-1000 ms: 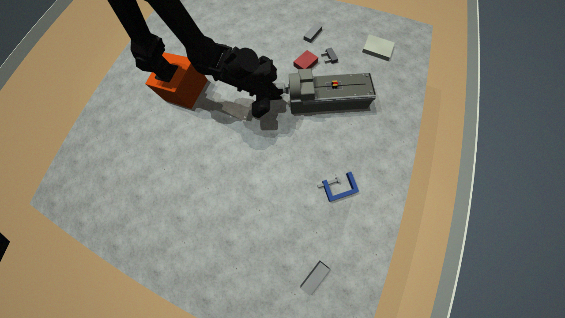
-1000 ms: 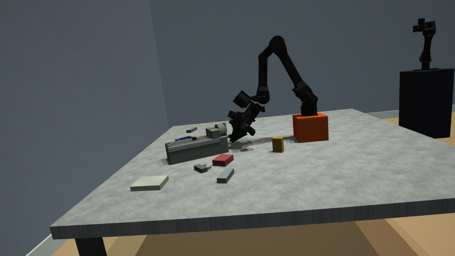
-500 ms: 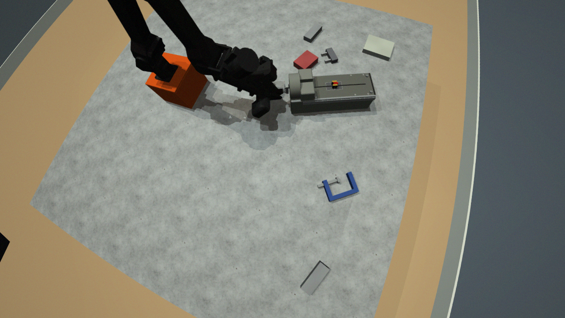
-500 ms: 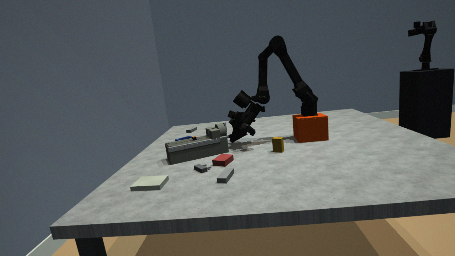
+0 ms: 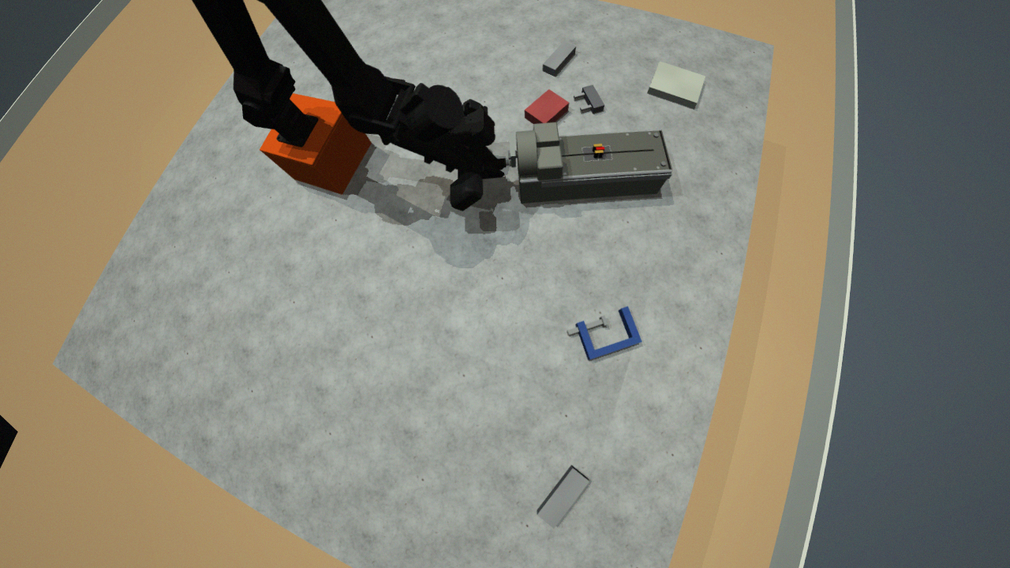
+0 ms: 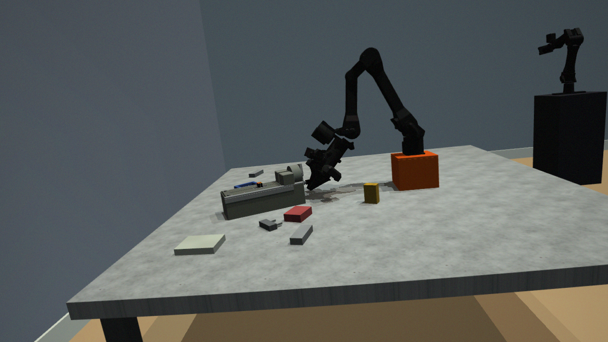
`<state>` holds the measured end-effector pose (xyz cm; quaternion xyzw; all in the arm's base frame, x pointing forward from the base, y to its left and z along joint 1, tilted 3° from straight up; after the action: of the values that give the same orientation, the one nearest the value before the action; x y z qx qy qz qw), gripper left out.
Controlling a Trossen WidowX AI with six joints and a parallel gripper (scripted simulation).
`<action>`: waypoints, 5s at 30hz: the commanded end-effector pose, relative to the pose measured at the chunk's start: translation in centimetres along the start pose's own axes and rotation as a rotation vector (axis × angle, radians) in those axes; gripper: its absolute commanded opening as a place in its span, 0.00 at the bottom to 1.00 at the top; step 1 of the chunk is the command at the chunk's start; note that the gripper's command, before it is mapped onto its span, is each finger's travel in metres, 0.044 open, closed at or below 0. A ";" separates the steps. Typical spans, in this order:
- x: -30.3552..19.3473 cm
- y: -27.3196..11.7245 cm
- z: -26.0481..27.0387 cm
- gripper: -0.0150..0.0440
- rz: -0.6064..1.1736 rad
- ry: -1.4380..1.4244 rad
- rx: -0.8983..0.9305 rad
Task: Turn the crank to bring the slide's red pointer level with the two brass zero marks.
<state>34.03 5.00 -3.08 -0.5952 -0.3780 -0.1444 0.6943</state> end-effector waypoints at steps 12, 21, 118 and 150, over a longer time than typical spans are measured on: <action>0.0 0.0 0.1 0.25 -0.001 0.004 0.007; 0.0 0.0 0.1 0.25 -0.001 0.004 0.007; 20.5 -3.6 2.6 1.00 0.115 0.192 -0.062; 19.1 -2.0 2.5 1.00 0.116 0.189 -0.060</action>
<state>44.48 11.47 9.04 -0.6235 -0.2656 -0.1622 0.7172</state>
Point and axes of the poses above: the point midway between the two fingers, 35 mm back from their tips, its own y axis out along the fingers, its own z axis across the jaws, x = y × z, the point moved 3 cm from there along -y, back along the fingers, and after that the axes turned 5 degrees about y, right-handed, at the moved point
